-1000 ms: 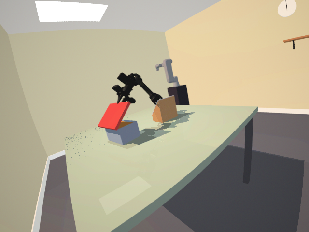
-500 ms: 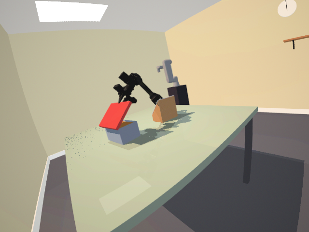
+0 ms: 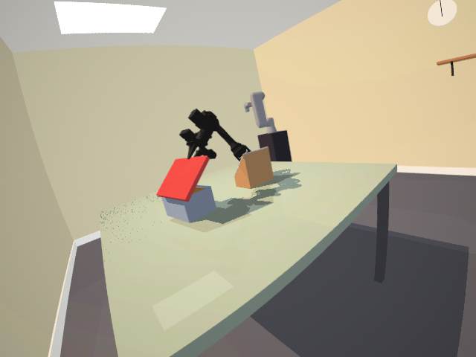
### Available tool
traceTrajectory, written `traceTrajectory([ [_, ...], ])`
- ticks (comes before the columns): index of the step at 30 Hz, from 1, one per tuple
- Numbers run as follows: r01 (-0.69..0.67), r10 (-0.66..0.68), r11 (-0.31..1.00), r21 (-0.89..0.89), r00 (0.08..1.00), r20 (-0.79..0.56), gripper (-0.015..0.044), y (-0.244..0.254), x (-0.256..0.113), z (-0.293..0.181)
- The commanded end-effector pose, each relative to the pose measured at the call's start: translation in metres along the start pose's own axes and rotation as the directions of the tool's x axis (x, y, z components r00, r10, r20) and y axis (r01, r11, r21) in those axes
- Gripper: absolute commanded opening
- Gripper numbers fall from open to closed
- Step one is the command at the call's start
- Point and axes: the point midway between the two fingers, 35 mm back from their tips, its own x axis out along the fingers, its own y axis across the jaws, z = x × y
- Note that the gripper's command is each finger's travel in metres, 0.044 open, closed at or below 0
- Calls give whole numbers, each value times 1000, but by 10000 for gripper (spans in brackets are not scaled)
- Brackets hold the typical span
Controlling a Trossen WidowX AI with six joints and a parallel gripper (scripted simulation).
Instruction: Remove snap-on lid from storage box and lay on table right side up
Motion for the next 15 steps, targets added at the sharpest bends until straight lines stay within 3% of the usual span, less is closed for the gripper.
traceTrajectory([
  [1,-14,14,1000,12,1000,2,0,5,-4,-7],
  [15,-14,14,1000,13,1000,1,0,3,-7,-35],
])
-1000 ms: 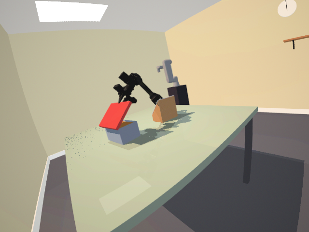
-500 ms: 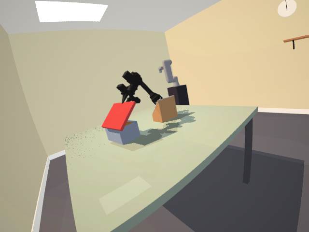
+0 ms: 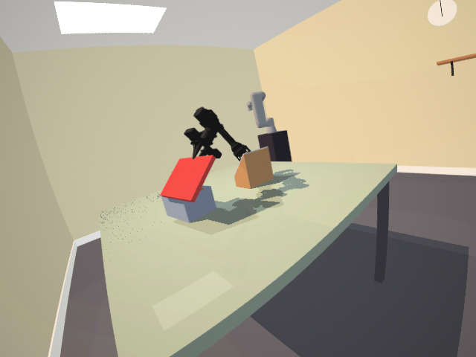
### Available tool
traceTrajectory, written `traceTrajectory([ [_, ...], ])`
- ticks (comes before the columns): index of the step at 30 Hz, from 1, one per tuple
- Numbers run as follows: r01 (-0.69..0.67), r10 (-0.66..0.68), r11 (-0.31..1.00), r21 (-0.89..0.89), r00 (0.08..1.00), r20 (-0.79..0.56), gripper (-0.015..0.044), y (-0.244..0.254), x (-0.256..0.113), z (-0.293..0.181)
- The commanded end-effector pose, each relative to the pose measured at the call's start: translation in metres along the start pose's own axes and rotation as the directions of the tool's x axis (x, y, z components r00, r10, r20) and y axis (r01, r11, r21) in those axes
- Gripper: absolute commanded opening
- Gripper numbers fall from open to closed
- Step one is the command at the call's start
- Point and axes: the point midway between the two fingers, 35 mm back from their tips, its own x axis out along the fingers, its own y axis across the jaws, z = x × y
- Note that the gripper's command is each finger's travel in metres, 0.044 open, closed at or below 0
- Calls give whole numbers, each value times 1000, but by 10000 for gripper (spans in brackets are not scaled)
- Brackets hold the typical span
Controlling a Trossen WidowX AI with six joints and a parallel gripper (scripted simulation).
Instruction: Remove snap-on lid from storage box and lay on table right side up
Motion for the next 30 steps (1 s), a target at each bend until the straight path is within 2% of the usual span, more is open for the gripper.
traceTrajectory([
  [1,-15,15,1000,14,1000,2,0,6,-4,-7],
  [30,-15,16,1000,16,1000,0,0,2,-11,-65],
])
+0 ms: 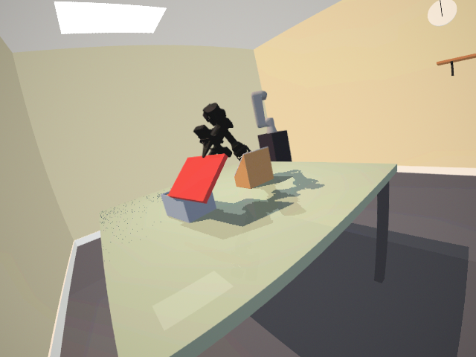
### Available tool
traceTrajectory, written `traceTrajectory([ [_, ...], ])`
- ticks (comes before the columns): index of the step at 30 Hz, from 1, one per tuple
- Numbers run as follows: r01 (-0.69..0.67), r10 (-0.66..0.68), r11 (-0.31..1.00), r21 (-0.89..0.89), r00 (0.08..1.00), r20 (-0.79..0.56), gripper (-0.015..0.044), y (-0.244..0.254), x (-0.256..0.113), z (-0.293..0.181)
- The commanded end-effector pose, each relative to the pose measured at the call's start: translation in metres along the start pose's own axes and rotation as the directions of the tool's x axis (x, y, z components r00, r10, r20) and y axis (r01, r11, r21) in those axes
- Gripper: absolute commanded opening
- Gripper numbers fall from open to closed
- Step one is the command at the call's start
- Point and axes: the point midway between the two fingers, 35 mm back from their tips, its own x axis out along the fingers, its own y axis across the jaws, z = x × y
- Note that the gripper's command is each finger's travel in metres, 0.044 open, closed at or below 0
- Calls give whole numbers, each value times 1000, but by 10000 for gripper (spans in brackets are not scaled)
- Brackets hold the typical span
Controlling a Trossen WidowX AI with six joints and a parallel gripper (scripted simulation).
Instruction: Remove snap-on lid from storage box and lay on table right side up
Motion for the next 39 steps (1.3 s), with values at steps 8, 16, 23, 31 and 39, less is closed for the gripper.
traceTrajectory([
  [8,-15,15,1000,15,1000,1,0,5,-6,-22],
  [16,-15,15,1000,16,1000,0,0,4,-8,-37],
  [23,-16,16,1000,17,1000,0,0,3,-9,-51],
  [31,-16,16,1000,17,1000,-1,0,2,-11,-67],
  [39,-16,16,1000,18,1000,-2,0,1,-13,-83],
])
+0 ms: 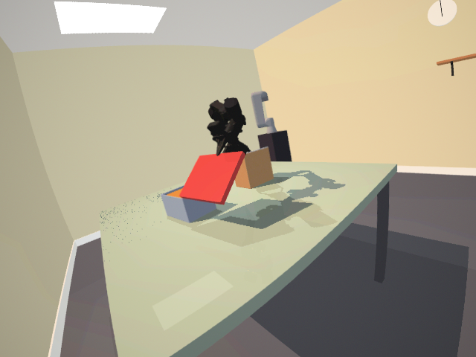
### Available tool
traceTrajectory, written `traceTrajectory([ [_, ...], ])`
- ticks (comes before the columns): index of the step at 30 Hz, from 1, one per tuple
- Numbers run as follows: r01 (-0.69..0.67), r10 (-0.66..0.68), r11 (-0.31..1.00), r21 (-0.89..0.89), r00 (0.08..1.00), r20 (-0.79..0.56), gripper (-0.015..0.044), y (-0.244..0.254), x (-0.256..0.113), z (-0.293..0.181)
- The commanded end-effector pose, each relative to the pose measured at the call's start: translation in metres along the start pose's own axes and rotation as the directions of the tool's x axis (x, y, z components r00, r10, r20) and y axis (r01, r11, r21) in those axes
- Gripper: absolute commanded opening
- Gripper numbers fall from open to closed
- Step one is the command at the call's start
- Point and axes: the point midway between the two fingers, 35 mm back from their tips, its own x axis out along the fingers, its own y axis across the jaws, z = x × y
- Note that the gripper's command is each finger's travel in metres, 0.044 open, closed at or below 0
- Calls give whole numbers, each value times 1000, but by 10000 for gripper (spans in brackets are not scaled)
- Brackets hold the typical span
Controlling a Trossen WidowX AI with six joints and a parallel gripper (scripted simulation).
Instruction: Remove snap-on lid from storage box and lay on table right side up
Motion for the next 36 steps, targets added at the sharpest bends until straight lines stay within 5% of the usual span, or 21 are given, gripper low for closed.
traceTrajectory([
  [1,-14,14,1000,15,1000,-1,0,6,-4,-8],
  [36,-14,14,1000,17,1000,-3,0,2,-11,-61],
])
